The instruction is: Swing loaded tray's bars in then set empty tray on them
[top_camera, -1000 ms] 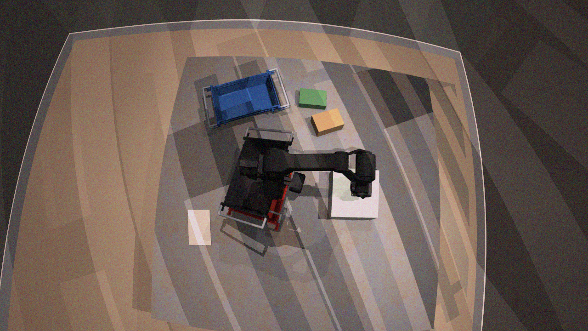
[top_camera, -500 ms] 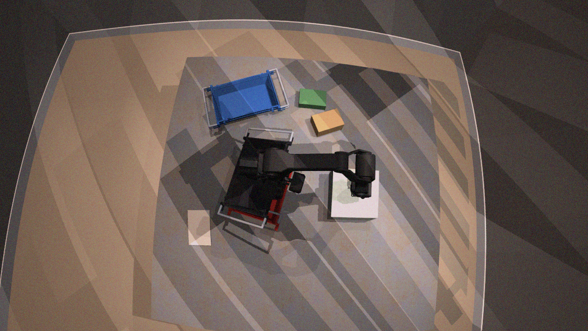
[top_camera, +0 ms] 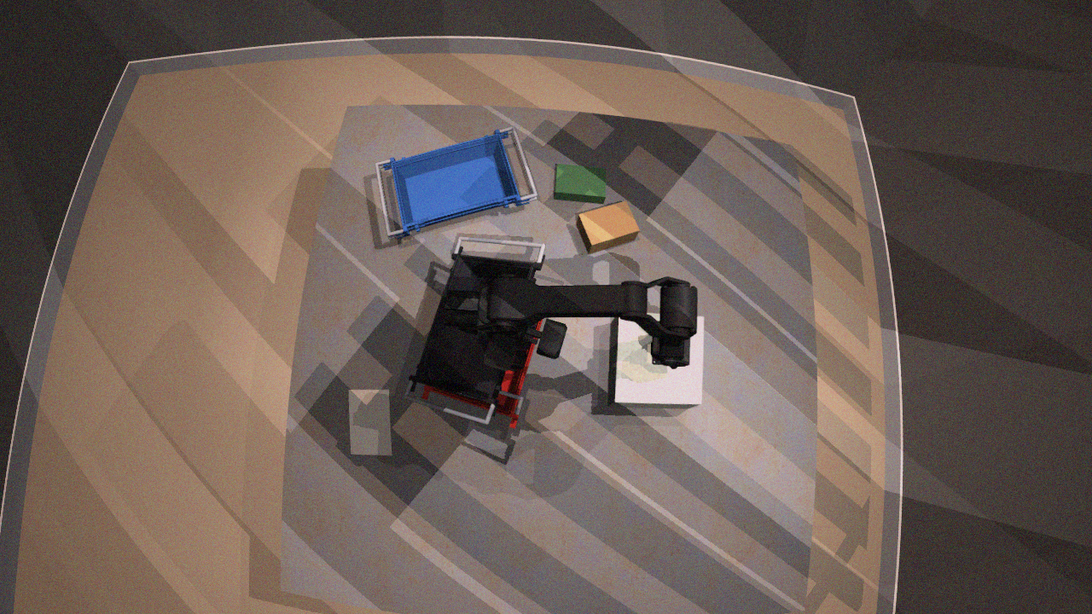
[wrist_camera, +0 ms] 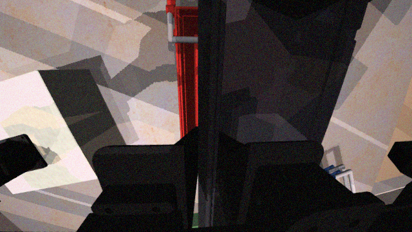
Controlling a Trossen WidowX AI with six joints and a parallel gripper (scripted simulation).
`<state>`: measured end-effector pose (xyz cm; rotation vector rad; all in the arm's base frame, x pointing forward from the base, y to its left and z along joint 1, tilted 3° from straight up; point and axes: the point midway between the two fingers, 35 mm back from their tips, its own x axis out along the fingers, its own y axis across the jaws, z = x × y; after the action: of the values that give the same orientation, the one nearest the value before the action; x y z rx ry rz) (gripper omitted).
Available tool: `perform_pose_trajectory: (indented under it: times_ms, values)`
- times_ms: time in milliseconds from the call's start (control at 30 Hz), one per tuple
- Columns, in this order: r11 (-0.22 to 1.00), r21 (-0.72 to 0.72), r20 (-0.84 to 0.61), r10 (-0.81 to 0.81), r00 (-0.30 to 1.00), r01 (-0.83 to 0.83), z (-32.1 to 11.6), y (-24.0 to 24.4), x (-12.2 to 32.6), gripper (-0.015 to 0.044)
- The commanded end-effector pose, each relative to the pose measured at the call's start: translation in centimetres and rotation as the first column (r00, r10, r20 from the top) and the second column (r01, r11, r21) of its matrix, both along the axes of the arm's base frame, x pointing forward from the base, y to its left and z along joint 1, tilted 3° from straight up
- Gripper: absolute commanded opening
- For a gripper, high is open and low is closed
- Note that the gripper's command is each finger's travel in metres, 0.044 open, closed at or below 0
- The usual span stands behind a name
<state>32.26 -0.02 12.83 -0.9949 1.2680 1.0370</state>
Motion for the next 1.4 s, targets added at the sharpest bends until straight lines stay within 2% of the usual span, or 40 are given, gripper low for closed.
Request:
perform_pose_trajectory:
  times_ms: [0,433,1367]
  values:
    - [1.000,0.001,0.024,0.002,1.000,-0.002,0.5,0.0,0.3,0.0000]
    - [1.000,0.001,0.024,0.002,1.000,-0.002,0.2,0.0,0.4,0.0000]
    - [1.000,0.001,0.023,0.002,1.000,-0.002,-3.9,0.2,0.1,0.0000]
